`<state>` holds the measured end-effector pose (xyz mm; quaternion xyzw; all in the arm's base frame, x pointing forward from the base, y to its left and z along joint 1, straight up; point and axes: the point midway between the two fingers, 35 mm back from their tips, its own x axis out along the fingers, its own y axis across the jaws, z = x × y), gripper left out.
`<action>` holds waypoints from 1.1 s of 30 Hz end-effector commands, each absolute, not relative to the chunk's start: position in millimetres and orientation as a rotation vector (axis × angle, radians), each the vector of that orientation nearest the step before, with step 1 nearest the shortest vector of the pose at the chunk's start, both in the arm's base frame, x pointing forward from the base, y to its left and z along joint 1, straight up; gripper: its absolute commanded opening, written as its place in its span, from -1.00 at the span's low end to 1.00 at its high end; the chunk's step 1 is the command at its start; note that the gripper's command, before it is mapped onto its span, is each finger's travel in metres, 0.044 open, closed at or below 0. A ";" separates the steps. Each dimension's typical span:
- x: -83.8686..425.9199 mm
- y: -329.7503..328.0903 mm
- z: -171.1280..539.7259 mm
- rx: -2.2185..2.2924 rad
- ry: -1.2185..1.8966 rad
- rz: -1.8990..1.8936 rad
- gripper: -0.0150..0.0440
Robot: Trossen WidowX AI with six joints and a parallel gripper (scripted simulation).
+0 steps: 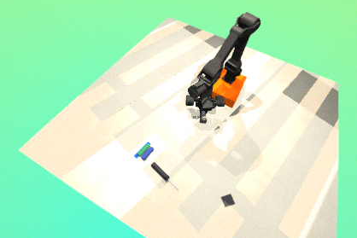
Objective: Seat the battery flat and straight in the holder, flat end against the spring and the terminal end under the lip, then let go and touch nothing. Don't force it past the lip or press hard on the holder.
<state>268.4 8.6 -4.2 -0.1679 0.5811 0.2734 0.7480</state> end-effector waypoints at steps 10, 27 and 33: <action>266.6 8.2 -8.9 -0.393 1.395 0.579 -0.29; 269.5 10.6 -9.0 -0.441 1.510 0.561 -0.29; 271.2 11.8 -8.7 -0.447 1.521 0.558 -0.29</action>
